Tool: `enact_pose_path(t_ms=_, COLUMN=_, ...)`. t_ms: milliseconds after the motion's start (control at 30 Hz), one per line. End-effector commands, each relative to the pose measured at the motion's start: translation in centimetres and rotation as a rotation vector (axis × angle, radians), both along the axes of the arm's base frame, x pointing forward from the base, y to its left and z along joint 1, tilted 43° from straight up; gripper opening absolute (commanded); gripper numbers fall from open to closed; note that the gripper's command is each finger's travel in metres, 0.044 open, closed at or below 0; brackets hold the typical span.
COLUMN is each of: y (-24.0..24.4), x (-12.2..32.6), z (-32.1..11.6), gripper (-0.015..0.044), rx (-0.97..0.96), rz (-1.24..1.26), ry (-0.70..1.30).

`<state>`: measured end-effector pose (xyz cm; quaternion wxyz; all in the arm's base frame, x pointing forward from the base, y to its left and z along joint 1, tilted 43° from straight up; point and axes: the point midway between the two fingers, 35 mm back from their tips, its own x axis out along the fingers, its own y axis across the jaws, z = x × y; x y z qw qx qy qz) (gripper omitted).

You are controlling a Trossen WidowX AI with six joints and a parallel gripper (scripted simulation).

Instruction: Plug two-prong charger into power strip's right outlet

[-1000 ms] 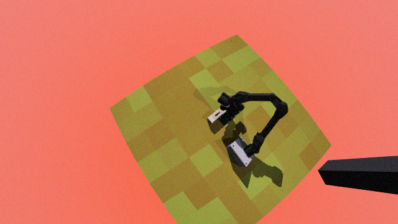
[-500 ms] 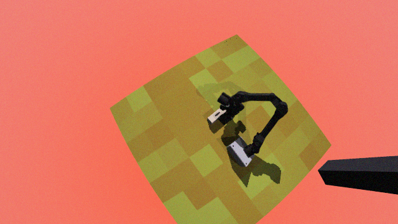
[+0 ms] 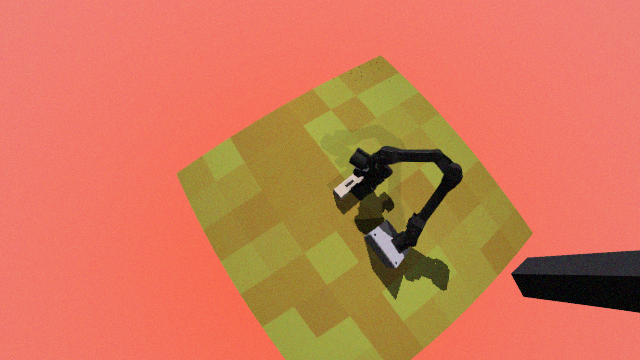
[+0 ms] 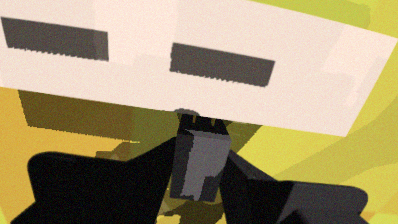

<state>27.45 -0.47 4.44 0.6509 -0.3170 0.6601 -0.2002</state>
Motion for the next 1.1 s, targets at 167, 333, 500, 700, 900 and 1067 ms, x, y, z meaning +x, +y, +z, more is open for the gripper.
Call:
enact_pose_path(t_ms=167, y=0.07, x=0.36, z=0.14, gripper=0.0000, rx=-0.002, rz=0.005, ry=0.000)
enact_pose_path(t_ms=333, y=0.09, x=0.46, z=0.14, gripper=0.0000, rx=-0.002, rz=0.005, ry=0.000)
enact_pose_path(t_ms=500, y=0.11, x=0.57, z=0.14, gripper=0.0000, rx=-0.002, rz=0.005, ry=0.000)
enact_pose_path(t_ms=700, y=0.13, x=0.70, z=0.14, gripper=0.0000, rx=-0.002, rz=0.005, ry=0.000)
enact_pose_path(t_ms=900, y=0.17, x=0.82, z=0.15, gripper=0.0000, rx=-0.002, rz=0.005, ry=0.000)
enact_pose_path(t_ms=1067, y=0.19, x=0.92, z=0.15, gripper=0.0000, rx=-0.002, rz=0.005, ry=-0.001)
